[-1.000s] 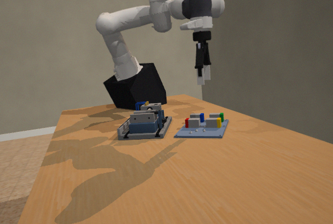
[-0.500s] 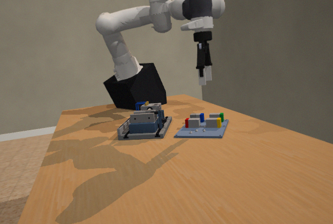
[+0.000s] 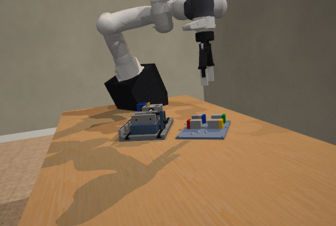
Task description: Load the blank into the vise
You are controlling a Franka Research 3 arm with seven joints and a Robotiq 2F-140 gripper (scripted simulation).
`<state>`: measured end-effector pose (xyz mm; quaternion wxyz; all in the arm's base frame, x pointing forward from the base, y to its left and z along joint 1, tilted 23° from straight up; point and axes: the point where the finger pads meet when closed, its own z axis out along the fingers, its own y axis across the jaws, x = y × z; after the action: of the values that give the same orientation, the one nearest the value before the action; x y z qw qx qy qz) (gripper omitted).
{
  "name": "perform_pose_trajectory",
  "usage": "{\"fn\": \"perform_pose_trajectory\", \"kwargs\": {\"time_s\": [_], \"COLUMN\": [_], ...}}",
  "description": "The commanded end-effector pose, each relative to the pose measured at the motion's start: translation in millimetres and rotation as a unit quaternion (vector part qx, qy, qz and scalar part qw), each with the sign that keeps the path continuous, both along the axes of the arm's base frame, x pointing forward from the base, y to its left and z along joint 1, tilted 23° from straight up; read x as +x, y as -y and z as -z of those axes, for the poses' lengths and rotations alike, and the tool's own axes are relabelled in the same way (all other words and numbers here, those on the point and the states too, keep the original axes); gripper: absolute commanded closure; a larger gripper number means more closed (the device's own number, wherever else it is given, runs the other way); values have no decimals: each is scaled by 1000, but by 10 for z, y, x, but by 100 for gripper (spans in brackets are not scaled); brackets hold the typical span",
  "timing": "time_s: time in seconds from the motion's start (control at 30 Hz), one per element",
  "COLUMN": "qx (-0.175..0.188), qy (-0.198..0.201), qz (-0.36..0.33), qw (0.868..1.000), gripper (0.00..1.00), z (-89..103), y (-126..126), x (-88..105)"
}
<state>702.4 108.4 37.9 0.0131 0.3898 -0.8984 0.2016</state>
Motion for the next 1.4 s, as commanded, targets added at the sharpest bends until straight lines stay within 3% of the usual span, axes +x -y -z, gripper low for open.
{"fn": "perform_pose_trajectory", "kwargs": {"time_s": [0.0, 1.37], "qx": [1, 1], "qy": [0, 0], "qz": [-2, -2], "qw": [1000, 1000], "gripper": [0, 0], "z": [-38, -101], "y": [-24, -36], "x": [-3, -33]}}
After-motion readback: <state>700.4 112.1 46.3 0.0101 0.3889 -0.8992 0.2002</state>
